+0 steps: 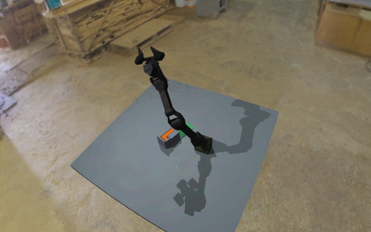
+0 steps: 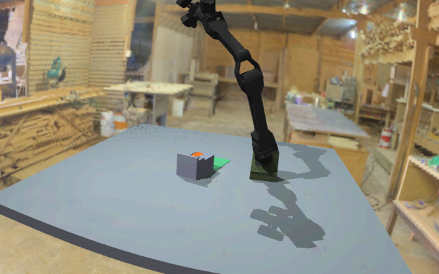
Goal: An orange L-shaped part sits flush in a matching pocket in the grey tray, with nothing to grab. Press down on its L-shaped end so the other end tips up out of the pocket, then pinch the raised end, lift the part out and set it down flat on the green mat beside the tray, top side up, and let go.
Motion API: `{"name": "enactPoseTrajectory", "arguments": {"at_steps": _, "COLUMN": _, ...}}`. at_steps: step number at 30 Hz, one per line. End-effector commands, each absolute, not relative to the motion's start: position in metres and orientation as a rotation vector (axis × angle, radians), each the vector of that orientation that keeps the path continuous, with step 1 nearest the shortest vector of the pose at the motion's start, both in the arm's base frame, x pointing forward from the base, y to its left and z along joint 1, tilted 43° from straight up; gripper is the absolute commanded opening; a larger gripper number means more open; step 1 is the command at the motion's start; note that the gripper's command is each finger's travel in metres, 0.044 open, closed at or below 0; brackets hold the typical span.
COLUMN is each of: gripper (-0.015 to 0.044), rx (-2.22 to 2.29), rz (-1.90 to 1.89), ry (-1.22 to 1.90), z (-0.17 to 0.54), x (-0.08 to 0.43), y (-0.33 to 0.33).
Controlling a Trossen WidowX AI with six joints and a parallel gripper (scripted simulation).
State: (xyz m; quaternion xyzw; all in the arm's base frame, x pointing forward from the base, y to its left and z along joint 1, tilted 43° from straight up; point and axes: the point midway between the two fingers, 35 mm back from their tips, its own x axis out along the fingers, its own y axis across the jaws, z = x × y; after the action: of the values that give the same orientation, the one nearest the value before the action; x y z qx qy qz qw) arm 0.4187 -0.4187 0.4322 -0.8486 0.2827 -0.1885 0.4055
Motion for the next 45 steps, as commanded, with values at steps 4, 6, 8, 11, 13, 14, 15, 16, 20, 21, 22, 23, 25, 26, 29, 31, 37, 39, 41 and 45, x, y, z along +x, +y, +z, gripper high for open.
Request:
{"name": "enactPoseTrajectory", "arguments": {"at_steps": 4, "gripper": 0.0295, "rx": -1.950, "rz": -0.318, "ry": 0.638, "z": 0.394, "x": 0.440, "y": -0.392}}
{"name": "enactPoseTrajectory", "arguments": {"at_steps": 6, "gripper": 0.0242, "rx": -1.747, "rz": -0.171, "ry": 0.593, "z": 0.358, "x": 0.456, "y": -0.362}}
{"name": "enactPoseTrajectory", "arguments": {"at_steps": 8, "gripper": 0.0190, "rx": -1.622, "rz": -0.089, "ry": 0.579, "z": 0.336, "x": 0.462, "y": -0.343}}
{"name": "enactPoseTrajectory", "arguments": {"at_steps": 11, "gripper": 0.0180, "rx": -1.382, "rz": 0.054, "ry": 0.577, "z": 0.299, "x": 0.469, "y": -0.303}}
{"name": "enactPoseTrajectory", "arguments": {"at_steps": 13, "gripper": 0.0180, "rx": -1.216, "rz": 0.142, "ry": 0.593, "z": 0.275, "x": 0.470, "y": -0.275}}
{"name": "enactPoseTrajectory", "arguments": {"at_steps": 14, "gripper": 0.0180, "rx": -1.137, "rz": 0.181, "ry": 0.605, "z": 0.264, "x": 0.469, "y": -0.262}}
{"name": "enactPoseTrajectory", "arguments": {"at_steps": 15, "gripper": 0.0180, "rx": -1.060, "rz": 0.218, "ry": 0.619, "z": 0.254, "x": 0.468, "y": -0.248}}
{"name": "enactPoseTrajectory", "arguments": {"at_steps": 16, "gripper": 0.0180, "rx": -0.985, "rz": 0.252, "ry": 0.635, "z": 0.245, "x": 0.466, "y": -0.236}}
{"name": "enactPoseTrajectory", "arguments": {"at_steps": 20, "gripper": 0.0180, "rx": -0.700, "rz": 0.366, "ry": 0.718, "z": 0.212, "x": 0.453, "y": -0.186}}
{"name": "enactPoseTrajectory", "arguments": {"at_steps": 21, "gripper": 0.0180, "rx": -0.629, "rz": 0.390, "ry": 0.743, "z": 0.205, "x": 0.448, "y": -0.174}}
{"name": "enactPoseTrajectory", "arguments": {"at_steps": 22, "gripper": 0.0180, "rx": -0.557, "rz": 0.414, "ry": 0.771, "z": 0.198, "x": 0.443, "y": -0.162}}
{"name": "enactPoseTrajectory", "arguments": {"at_steps": 23, "gripper": 0.0180, "rx": -0.485, "rz": 0.436, "ry": 0.801, "z": 0.192, "x": 0.438, "y": -0.150}}
{"name": "enactPoseTrajectory", "arguments": {"at_steps": 25, "gripper": 0.0180, "rx": -0.337, "rz": 0.473, "ry": 0.866, "z": 0.181, "x": 0.425, "y": -0.125}}
{"name": "enactPoseTrajectory", "arguments": {"at_steps": 26, "gripper": 0.0180, "rx": -0.265, "rz": 0.490, "ry": 0.902, "z": 0.175, "x": 0.419, "y": -0.113}}
{"name": "enactPoseTrajectory", "arguments": {"at_steps": 29, "gripper": 0.0180, "rx": -0.045, "rz": 0.527, "ry": 1.024, "z": 0.162, "x": 0.396, "y": -0.077}}
{"name": "enactPoseTrajectory", "arguments": {"at_steps": 31, "gripper": 0.0180, "rx": 0.100, "rz": 0.541, "ry": 1.114, "z": 0.156, "x": 0.379, "y": -0.055}}
{"name": "enactPoseTrajectory", "arguments": {"at_steps": 37, "gripper": 0.0180, "rx": 0.523, "rz": 0.515, "ry": 1.429, "z": 0.147, "x": 0.322, "y": 0.007}}
{"name": "enactPoseTrajectory", "arguments": {"at_steps": 39, "gripper": 0.0180, "rx": 0.657, "rz": 0.480, "ry": 1.547, "z": 0.148, "x": 0.302, "y": 0.025}}
{"name": "enactPoseTrajectory", "arguments": {"at_steps": 41, "gripper": 0.0180, "rx": 0.727, "rz": 0.456, "ry": 1.612, "z": 0.149, "x": 0.291, "y": 0.034}}
{"name": "enactPoseTrajectory", "arguments": {"at_steps": 45, "gripper": 0.0180, "rx": 0.727, "rz": 0.456, "ry": 1.612, "z": 0.149, "x": 0.291, "y": 0.034}}
